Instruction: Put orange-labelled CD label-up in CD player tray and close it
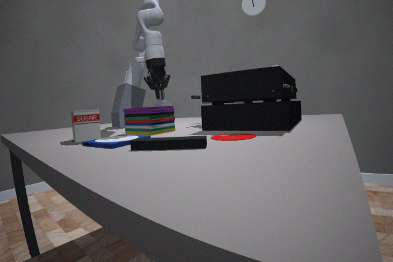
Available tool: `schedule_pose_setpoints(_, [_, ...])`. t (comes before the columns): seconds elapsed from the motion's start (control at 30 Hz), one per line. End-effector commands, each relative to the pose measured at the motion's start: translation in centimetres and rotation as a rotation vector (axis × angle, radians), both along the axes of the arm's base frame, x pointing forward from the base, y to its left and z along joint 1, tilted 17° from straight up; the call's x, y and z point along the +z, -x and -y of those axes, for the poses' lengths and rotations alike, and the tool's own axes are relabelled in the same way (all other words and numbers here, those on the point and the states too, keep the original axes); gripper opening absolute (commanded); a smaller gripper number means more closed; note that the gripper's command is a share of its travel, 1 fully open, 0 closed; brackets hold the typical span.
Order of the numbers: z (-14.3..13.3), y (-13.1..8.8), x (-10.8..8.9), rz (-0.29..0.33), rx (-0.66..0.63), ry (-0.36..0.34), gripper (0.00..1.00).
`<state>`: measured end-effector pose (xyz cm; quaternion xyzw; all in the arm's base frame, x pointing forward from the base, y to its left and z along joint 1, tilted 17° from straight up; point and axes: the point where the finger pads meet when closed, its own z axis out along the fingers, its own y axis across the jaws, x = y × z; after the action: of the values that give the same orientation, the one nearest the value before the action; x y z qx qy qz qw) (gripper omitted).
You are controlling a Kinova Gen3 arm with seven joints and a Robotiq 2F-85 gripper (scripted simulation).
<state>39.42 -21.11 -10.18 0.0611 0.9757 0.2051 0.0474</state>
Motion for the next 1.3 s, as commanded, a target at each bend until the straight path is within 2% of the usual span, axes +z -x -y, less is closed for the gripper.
schedule_pose_setpoints(0.0, [0.04,-0.05,0.00,0.001,-0.001,0.001,0.16])
schedule_pose_setpoints(1.27, [-0.12,-0.10,-0.38,0.001,-0.001,0.001,0.16])
